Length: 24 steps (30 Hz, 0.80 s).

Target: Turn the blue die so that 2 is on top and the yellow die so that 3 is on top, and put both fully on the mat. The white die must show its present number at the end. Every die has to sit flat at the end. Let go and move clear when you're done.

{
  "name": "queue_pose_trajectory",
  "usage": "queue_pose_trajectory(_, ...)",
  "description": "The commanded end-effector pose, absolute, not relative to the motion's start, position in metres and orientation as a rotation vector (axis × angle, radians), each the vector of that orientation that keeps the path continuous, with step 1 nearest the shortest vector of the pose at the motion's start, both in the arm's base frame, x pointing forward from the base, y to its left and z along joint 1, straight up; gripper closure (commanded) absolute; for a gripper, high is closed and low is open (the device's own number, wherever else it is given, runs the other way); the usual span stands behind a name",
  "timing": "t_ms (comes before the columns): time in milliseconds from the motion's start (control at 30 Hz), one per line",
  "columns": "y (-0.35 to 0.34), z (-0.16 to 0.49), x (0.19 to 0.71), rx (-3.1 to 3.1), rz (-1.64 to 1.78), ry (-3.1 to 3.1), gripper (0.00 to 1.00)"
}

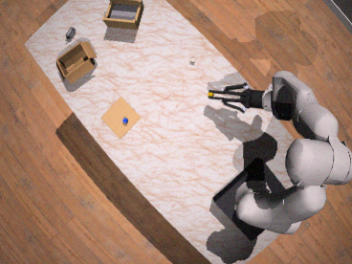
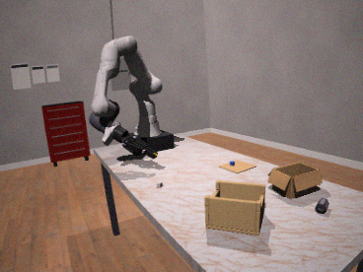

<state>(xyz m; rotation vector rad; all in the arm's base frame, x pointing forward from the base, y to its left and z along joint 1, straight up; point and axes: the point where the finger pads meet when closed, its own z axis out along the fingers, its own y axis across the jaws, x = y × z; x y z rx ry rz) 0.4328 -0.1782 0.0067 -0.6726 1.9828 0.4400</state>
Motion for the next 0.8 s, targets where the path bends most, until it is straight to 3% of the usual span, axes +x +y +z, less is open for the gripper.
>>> queue_pose_trajectory(0,-0.178,-0.002,0.434,-0.703,0.418,1.964,0.82)
queue_pose_trajectory(767,-0.179,-0.055,0.434,-0.703,0.418,1.964,0.82)
